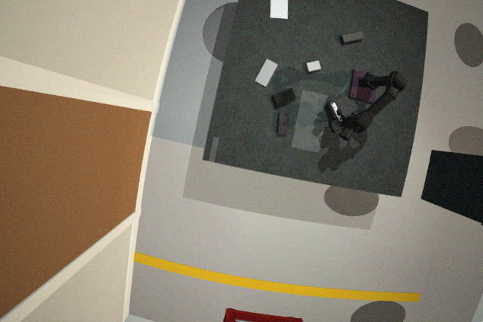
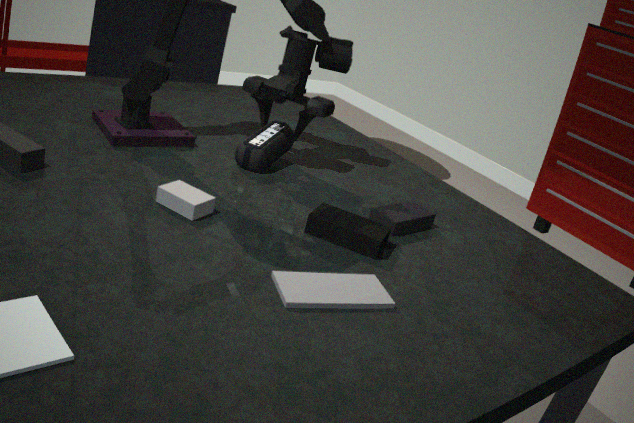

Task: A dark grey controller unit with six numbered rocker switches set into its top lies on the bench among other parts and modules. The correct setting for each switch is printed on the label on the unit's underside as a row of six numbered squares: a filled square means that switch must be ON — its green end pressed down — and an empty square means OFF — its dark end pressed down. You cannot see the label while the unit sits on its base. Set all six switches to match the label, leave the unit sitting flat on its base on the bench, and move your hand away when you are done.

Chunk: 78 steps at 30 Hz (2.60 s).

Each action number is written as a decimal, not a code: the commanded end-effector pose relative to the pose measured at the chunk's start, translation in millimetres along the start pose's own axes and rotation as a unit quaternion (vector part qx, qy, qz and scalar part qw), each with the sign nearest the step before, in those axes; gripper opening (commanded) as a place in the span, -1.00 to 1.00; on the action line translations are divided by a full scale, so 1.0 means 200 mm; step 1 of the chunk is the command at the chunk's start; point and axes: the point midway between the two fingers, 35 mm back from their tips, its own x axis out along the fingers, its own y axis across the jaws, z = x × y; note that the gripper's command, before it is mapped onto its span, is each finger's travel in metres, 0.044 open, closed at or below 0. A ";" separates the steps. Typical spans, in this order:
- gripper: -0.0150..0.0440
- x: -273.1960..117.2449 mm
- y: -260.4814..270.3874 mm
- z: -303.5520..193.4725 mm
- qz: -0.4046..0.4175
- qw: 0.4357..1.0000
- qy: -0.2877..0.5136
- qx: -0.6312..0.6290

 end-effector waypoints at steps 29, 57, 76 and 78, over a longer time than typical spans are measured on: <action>0.65 -0.12 0.00 0.07 0.009 1.000 0.002 -0.002; 0.65 -0.20 0.00 0.14 0.009 1.000 0.002 -0.002; 0.65 -0.25 0.00 0.19 0.009 1.000 0.001 -0.002; 0.65 -0.26 0.00 0.20 0.009 1.000 0.001 -0.002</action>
